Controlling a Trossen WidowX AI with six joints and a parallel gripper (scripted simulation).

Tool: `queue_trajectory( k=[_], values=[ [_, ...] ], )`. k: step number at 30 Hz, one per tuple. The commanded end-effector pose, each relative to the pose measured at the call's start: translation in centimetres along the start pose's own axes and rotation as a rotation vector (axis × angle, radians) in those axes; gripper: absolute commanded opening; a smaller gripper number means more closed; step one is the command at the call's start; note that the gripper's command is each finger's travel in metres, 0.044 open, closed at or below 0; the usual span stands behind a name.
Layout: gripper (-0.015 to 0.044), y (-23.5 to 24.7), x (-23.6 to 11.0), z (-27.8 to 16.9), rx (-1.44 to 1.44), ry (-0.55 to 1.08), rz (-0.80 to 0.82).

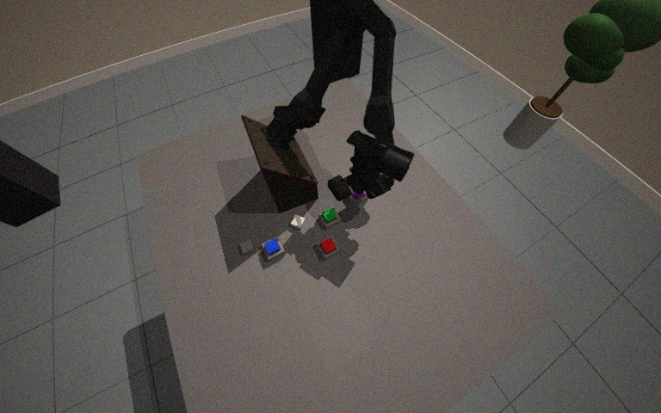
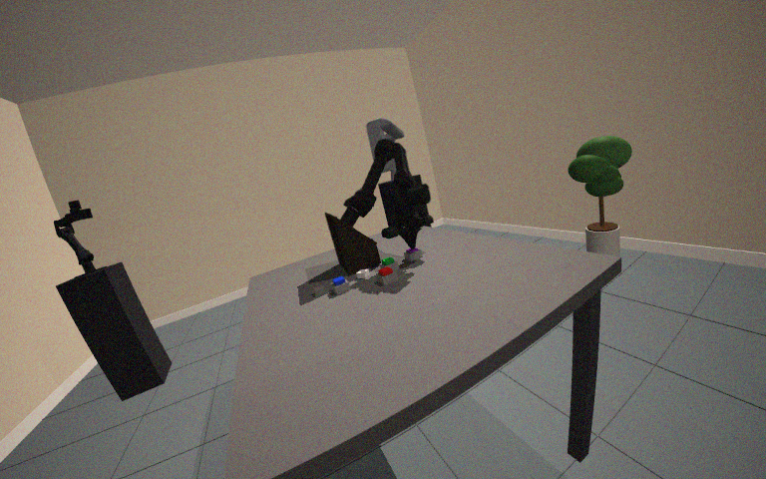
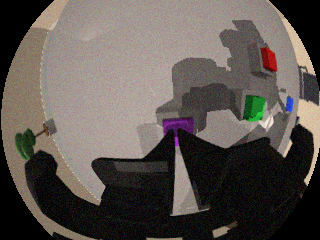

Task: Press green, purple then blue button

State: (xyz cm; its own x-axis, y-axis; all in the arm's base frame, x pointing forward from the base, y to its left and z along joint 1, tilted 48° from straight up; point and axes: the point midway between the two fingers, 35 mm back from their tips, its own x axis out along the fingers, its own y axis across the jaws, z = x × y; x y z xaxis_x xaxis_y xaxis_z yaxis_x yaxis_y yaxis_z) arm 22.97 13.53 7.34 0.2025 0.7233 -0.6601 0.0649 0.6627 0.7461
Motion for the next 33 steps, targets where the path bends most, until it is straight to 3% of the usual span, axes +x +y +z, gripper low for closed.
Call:
queue_trajectory(
  k=[1, 15, 20, 26, 33],
  values=[
    [0.002, -0.4, 0.3, -0.3, 0.014, 0.009, -0.008],
    [0.002, -0.4, 0.3, -0.3, 0.014, 0.009, -0.008],
    [0.002, -0.3, -2.9, -0.2, 0.013, 0.008, -0.009],
    [0.002, -0.4, -3.3, -0.2, 0.013, 0.009, -0.011],
    [0.002, -0.3, -9.3, -0.1, 0.014, 0.009, -0.012]
  ],
)
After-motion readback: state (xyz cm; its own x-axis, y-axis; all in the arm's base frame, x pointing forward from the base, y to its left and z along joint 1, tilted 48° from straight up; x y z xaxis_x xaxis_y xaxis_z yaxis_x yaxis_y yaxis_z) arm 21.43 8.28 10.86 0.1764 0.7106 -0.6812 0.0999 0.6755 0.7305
